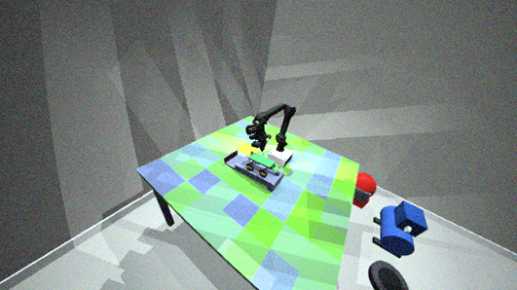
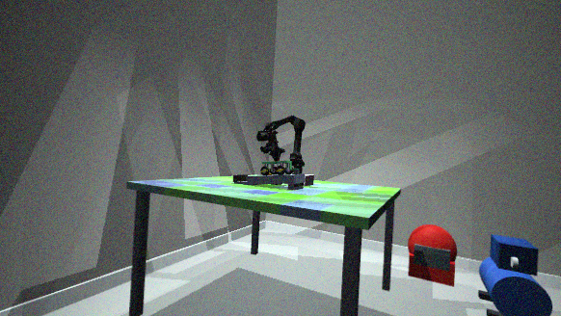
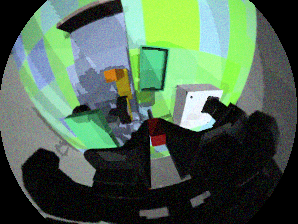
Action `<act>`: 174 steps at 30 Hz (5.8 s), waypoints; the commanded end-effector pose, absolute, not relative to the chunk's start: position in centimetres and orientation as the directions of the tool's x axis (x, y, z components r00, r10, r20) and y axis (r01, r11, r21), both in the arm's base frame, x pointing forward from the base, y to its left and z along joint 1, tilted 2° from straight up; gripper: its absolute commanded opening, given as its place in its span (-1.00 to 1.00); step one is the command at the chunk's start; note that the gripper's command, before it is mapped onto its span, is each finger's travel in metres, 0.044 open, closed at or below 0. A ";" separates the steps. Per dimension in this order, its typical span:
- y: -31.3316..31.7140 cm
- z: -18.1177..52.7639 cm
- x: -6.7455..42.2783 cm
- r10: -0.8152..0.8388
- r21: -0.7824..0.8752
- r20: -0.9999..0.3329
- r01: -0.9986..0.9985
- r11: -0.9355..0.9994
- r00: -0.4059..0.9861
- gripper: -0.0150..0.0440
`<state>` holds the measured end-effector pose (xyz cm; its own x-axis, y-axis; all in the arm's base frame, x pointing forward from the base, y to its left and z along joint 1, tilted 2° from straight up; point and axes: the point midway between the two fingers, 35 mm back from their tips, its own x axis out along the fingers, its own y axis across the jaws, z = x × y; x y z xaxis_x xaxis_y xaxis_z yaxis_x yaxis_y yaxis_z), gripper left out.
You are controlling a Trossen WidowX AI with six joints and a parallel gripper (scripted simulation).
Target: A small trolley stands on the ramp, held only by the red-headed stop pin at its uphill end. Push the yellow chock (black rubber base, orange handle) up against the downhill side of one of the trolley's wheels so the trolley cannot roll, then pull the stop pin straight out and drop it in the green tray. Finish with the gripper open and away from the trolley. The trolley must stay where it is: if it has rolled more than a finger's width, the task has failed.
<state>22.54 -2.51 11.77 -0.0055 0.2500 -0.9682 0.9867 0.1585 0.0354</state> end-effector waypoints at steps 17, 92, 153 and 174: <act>-7.5 11.3 23.0 0.233 0.018 -0.973 0.996 0.091 -0.003 -0.49; -7.1 9.1 20.4 -0.053 0.053 -0.998 0.022 -0.998 0.034 -0.49; -7.7 1.9 20.6 -0.210 0.211 -0.977 0.017 -0.977 0.038 0.15; -6.5 1.1 20.7 -0.209 0.210 -0.977 0.017 -0.978 0.038 0.15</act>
